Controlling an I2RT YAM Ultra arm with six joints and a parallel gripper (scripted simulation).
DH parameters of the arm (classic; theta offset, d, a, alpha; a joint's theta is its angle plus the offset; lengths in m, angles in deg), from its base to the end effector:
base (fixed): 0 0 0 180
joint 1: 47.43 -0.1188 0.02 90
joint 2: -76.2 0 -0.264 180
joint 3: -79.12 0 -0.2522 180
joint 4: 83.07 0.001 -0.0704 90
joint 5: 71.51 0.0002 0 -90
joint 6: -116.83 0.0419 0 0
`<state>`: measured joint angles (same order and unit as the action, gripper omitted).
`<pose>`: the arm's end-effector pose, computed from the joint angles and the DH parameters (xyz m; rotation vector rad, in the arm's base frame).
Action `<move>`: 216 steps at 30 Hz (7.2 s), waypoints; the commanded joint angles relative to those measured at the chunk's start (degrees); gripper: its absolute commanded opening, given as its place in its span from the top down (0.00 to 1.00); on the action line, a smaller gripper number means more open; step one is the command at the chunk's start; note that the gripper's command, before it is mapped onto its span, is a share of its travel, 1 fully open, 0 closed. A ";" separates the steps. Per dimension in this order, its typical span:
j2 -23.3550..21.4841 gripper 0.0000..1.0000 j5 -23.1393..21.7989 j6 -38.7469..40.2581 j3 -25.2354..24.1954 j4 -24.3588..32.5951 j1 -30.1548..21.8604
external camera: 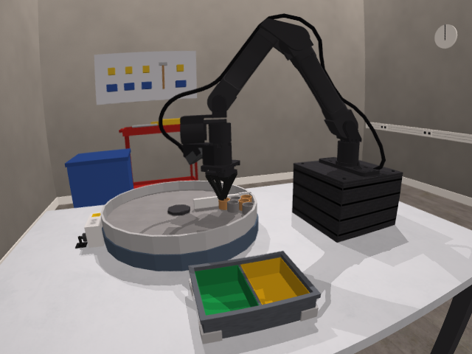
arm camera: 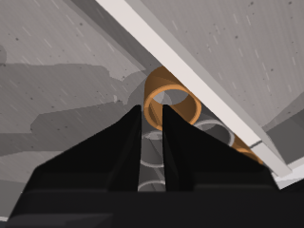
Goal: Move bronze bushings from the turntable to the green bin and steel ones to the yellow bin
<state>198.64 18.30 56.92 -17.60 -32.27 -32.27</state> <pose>0.3449 -0.0923 0.0700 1.2085 2.8996 0.0053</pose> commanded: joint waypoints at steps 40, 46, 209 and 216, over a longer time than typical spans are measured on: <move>-0.56 0.88 -0.33 0.40 1.87 0.49 -0.67; -0.03 0.88 -0.33 0.41 1.87 0.09 -0.69; -7.34 1.00 0.32 2.71 6.29 10.76 -2.92; -4.99 1.00 0.35 7.71 6.75 11.14 -8.00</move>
<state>193.11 18.11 61.40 -12.92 -21.82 -38.00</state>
